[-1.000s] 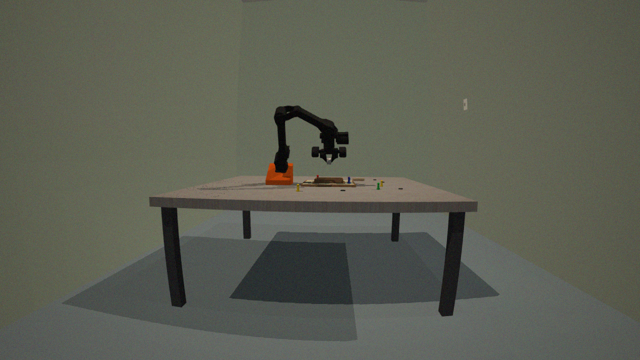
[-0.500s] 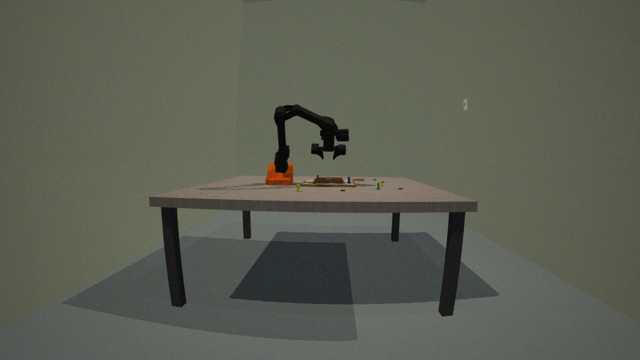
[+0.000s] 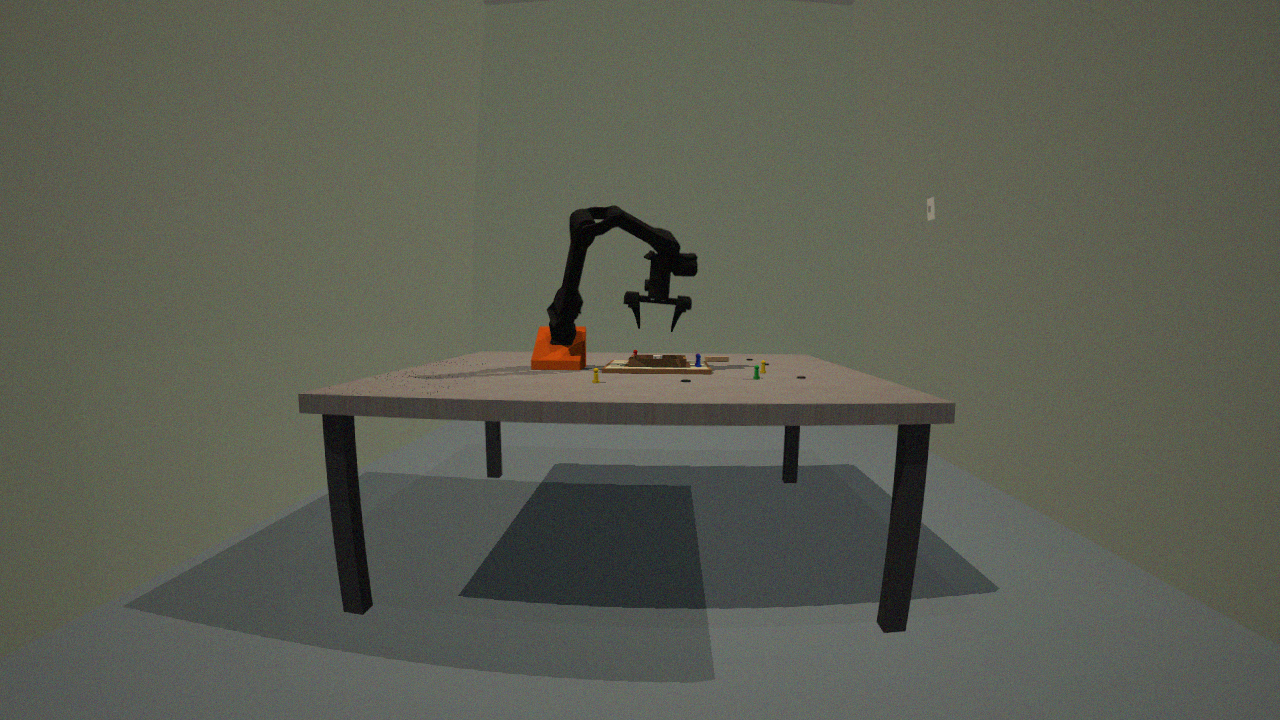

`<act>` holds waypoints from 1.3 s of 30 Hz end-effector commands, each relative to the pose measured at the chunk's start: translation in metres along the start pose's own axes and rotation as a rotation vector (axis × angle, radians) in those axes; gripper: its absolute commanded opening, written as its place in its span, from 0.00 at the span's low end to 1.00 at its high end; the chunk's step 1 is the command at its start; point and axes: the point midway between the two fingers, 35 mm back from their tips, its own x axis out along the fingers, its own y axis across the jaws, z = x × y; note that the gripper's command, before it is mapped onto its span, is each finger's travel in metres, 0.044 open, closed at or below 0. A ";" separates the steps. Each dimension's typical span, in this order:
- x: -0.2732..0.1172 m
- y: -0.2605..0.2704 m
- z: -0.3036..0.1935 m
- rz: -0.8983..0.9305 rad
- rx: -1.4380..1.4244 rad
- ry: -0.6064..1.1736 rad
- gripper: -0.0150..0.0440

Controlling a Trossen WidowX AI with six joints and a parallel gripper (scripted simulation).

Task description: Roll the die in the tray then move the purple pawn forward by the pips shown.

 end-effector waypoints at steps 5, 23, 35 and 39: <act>0.004 -0.001 0.006 -0.039 -0.017 0.140 1.00; 0.015 -0.117 -0.028 -0.203 1.202 0.135 0.59; 0.030 -0.119 -0.030 -0.203 1.202 0.136 0.59; 0.034 -0.120 -0.031 -0.203 1.202 0.136 0.59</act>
